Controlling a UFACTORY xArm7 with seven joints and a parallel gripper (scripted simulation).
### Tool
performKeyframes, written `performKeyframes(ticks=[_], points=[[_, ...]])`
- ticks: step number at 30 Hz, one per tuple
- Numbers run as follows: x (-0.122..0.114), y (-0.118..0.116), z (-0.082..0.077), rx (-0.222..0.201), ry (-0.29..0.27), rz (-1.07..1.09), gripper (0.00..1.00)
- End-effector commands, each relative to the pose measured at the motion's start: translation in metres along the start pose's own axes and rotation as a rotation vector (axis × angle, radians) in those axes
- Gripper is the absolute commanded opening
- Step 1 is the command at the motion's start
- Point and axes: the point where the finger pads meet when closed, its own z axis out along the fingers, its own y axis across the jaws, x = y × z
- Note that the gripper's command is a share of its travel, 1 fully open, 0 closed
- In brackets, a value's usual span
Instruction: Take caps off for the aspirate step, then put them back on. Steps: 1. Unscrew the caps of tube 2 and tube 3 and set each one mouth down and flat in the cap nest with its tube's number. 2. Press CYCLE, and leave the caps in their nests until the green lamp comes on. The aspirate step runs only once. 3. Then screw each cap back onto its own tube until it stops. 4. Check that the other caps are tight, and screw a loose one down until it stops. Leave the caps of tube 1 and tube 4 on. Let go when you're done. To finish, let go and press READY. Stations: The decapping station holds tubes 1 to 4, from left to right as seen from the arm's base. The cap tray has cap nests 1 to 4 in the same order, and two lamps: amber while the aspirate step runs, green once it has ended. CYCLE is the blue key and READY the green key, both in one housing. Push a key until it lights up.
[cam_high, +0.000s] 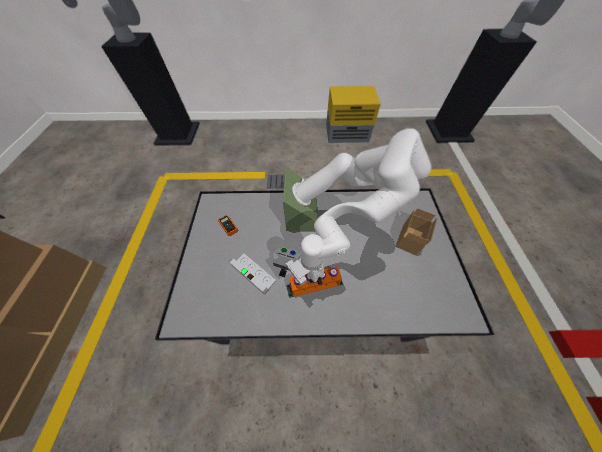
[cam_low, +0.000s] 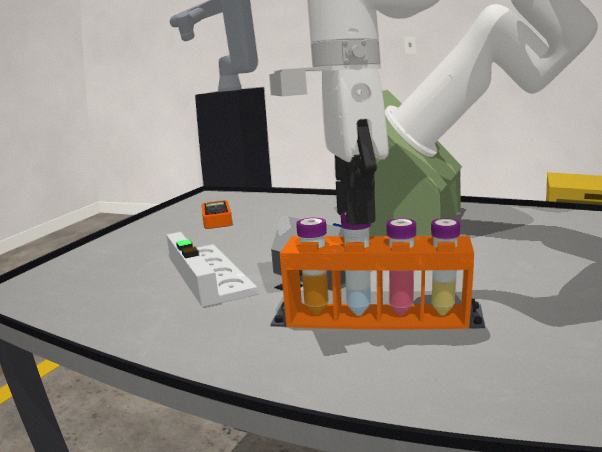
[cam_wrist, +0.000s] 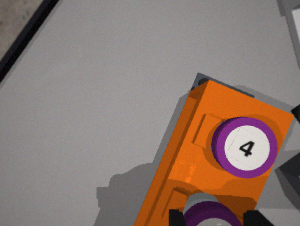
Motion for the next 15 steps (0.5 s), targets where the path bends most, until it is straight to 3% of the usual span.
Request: performKeyframes(ticks=[1,15], points=[[0.0017,-0.0006,-0.0006,0.003,0.005,0.000,0.00],[0.0017,-0.0006,0.0047,0.003,0.005,0.000,0.00]])
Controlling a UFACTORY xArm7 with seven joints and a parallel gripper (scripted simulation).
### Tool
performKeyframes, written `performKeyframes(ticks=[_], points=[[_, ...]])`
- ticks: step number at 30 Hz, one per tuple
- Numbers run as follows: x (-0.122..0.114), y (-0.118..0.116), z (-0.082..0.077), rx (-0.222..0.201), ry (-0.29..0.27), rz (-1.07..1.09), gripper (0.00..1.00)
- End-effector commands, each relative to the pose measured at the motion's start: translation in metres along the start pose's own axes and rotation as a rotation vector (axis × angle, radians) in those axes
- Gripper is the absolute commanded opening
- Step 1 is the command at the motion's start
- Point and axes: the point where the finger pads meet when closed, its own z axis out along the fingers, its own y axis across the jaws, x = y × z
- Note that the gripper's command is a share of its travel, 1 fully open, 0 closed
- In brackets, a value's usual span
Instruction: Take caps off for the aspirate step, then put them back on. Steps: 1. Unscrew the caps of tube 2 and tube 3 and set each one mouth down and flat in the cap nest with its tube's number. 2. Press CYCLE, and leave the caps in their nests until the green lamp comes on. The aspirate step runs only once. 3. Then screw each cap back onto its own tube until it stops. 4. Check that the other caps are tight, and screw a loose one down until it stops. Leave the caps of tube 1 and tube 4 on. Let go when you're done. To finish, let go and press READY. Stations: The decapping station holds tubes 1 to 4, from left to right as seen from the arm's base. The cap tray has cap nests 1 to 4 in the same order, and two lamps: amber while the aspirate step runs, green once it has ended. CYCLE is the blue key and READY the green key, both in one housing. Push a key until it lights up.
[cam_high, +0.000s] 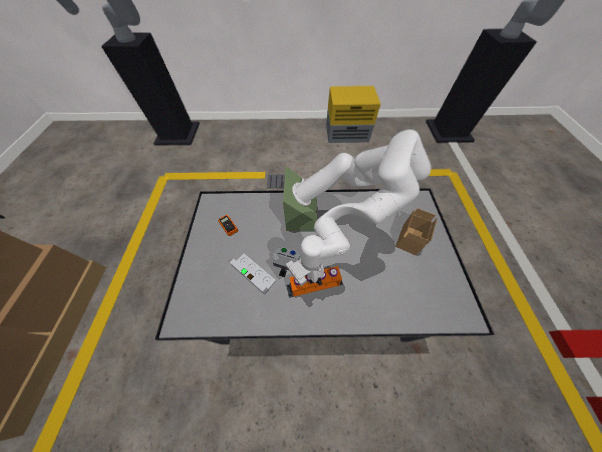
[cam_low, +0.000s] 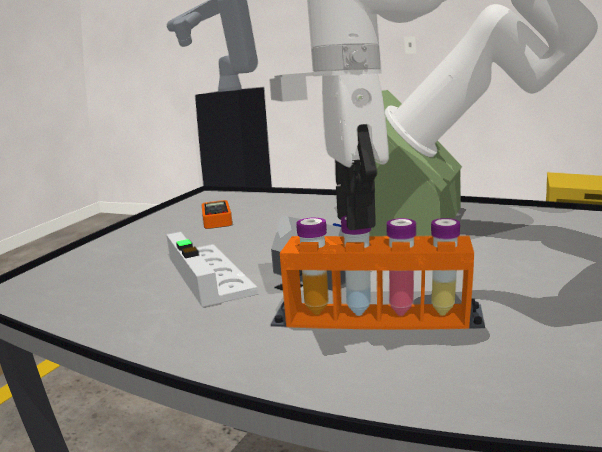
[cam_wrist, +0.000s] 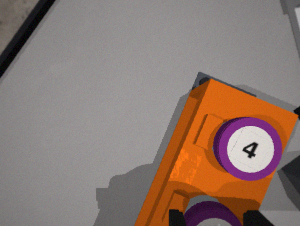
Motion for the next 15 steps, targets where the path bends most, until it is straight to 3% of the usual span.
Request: performKeyframes(ticks=[1,11,12,15], points=[[0.0017,-0.0006,-0.0003,0.003,0.005,0.000,0.00],[0.0018,-0.0006,0.0000,0.003,0.005,0.000,0.00],[0.0018,-0.0006,0.0000,0.003,0.005,0.000,0.46],[0.0018,-0.0006,0.0000,0.003,0.005,0.000,0.46]])
